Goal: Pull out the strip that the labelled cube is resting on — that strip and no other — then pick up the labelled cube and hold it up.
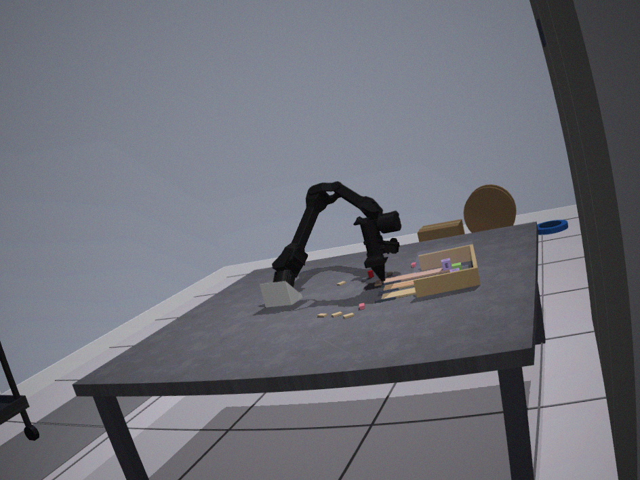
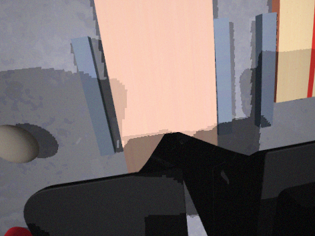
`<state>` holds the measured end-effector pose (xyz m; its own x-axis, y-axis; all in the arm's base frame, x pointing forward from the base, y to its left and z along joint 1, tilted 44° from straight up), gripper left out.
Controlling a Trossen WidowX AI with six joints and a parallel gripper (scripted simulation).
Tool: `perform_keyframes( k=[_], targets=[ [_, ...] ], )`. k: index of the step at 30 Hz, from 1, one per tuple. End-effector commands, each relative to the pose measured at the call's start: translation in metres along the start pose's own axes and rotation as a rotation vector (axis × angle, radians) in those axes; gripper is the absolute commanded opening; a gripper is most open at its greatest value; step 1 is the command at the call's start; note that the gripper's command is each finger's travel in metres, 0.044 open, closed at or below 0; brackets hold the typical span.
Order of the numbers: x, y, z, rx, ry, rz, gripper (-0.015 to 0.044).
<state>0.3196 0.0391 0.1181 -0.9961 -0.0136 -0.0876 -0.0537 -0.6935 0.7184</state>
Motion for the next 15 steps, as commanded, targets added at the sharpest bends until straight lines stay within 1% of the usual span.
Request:
perform_keyframes(
  k=[1,15],
  targets=[
    [0.011,-0.006,-0.001,-0.002,-0.003,0.024,0.0],
    [0.032,-0.006,-0.005,-0.002,-0.004,0.025,0.0]
  ],
)
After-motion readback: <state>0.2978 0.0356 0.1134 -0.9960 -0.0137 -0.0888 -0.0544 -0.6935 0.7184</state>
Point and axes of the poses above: the point midway between the two fingers, 35 mm back from their tips, its own y axis back along the fingers, its own z axis across the jaws, x = y × z, the point moved 6 cm from there along y, back along the fingers, and after that the axes turned 10 degrees about -y, right-handed, at the moved point
